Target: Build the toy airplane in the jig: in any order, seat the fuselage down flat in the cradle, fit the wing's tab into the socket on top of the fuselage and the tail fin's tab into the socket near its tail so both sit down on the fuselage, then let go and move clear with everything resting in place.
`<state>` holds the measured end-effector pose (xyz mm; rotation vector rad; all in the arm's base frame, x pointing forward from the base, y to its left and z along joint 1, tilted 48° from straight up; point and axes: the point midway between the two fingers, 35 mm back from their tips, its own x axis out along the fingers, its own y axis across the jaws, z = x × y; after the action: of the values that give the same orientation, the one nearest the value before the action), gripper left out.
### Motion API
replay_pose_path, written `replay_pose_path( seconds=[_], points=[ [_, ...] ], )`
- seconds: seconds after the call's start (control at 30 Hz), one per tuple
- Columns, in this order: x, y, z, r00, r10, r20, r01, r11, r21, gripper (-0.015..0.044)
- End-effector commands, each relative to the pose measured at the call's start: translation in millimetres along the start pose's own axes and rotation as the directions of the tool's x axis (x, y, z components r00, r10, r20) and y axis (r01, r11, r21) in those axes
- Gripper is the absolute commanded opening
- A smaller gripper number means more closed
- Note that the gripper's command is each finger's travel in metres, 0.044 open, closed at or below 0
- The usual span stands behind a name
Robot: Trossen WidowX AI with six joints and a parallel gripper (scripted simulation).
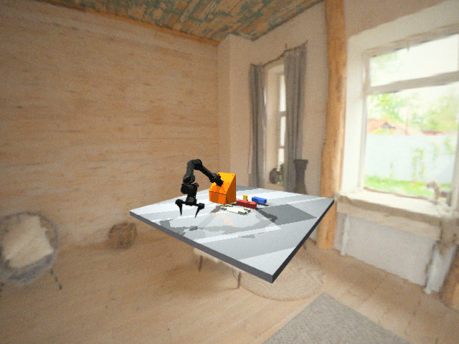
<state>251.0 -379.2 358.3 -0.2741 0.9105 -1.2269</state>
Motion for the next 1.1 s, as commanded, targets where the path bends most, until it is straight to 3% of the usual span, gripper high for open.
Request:
replay_pose_path(
  seconds=[0.0,0.53,0.8,1.07],
  points=[
    [-38.3,-11.6,-25.7,0.97,0.208,-0.126,-0.234,0.658,-0.716,0.044],
    [-37.8,-8.5,-25.6,0.969,0.211,-0.127,-0.237,0.659,-0.714,0.044],
    [-37.3,124.1,-34.9,0.931,0.308,-0.198,-0.358,0.659,-0.661,0.044],
    [-67.1,264.5,-84.1,0.9,0.341,-0.271,-0.433,0.636,-0.638,0.044]
  ],
)
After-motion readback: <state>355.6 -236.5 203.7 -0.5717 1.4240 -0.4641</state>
